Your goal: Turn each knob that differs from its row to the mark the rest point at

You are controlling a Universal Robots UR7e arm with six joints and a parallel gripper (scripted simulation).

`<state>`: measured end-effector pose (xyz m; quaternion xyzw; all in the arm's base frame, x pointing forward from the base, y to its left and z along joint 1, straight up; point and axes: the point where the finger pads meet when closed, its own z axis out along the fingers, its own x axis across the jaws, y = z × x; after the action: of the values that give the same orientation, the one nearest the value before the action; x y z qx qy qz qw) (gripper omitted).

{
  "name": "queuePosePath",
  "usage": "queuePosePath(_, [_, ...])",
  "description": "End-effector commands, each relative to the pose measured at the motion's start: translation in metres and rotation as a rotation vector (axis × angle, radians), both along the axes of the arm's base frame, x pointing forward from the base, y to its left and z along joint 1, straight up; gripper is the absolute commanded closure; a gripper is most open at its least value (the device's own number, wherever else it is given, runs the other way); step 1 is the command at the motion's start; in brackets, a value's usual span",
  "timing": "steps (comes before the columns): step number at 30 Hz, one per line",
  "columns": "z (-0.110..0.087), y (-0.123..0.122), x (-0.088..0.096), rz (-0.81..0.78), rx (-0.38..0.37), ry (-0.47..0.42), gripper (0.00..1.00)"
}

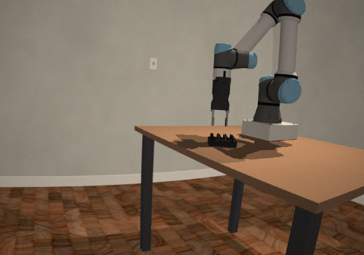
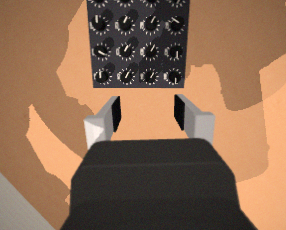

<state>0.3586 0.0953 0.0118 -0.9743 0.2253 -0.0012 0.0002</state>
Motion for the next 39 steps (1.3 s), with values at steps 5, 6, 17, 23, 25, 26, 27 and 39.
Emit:
queuePosePath(5, [0.0003, 0.0000, 0.0004, 0.000, 0.000, -0.001, 0.00])
queuePosePath(6, [0.0003, 0.0000, 0.0004, 0.000, 0.000, -0.001, 0.00])
queuePosePath(17, [0.0003, 0.0000, 0.0004, 0.000, 0.000, -0.001, 0.00])
queuePosePath(23, [0.0003, 0.0000, 0.0004, 0.000, 0.000, -0.001, 0.00])
queuePosePath(25, [0.0003, 0.0000, 0.0004, 0.000, 0.000, -0.001, 0.00])
queuePosePath(26, [0.0003, 0.0000, 0.0004, 0.000, 0.000, -0.001, 0.00])
queuePosePath(27, [0.0003, 0.0000, 0.0004, 0.000, 0.000, -0.001, 0.00])
queuePosePath(39, [0.0007, 0.0009, 0.0020, -0.027, 0.000, -0.001, 0.00])
